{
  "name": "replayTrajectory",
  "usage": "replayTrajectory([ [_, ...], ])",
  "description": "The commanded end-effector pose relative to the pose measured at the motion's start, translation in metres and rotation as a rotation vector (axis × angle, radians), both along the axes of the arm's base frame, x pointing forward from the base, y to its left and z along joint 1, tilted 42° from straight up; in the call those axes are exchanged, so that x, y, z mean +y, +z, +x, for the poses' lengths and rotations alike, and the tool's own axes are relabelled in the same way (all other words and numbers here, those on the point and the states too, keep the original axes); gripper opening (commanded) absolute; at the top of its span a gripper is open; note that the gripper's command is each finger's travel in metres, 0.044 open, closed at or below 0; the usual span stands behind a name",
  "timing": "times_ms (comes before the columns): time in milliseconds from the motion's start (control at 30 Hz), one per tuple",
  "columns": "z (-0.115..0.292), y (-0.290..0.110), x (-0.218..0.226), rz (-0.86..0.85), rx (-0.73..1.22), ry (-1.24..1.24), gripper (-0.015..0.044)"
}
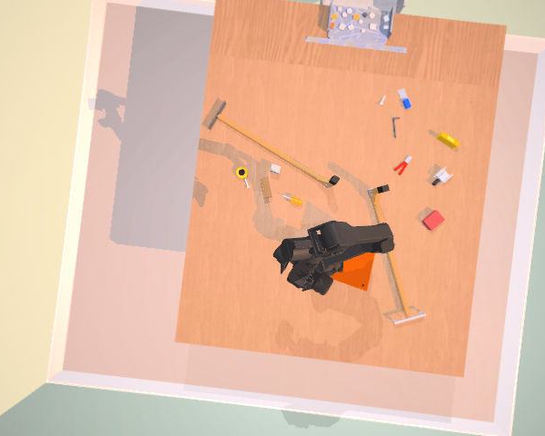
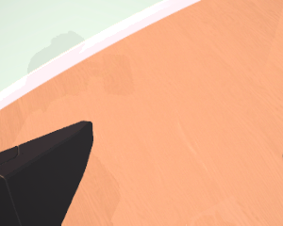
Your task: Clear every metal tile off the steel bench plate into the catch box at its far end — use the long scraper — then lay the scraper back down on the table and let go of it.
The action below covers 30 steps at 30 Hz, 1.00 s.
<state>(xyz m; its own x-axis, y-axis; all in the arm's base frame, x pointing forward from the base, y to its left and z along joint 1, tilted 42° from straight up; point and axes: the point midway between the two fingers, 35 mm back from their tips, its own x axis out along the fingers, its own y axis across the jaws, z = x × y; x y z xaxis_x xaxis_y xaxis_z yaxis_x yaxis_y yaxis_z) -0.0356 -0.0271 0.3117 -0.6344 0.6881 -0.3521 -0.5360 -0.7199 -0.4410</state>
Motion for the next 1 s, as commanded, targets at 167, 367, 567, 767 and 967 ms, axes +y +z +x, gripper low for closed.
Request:
replayTrajectory([
  [167,-0.001,0.013,-0.011,0.032,0.041,0.013,0.044],
  [367,-0.004,0.029,-0.027,0.077,0.092,0.032,0.044],
  [567,-0.005,0.038,-0.037,0.103,0.119,0.044,0.044],
  [767,0.009,0.044,-0.029,0.138,0.137,-0.068,0.044],
  [967,0.03,0.052,-0.021,0.186,0.173,-0.218,0.044],
])
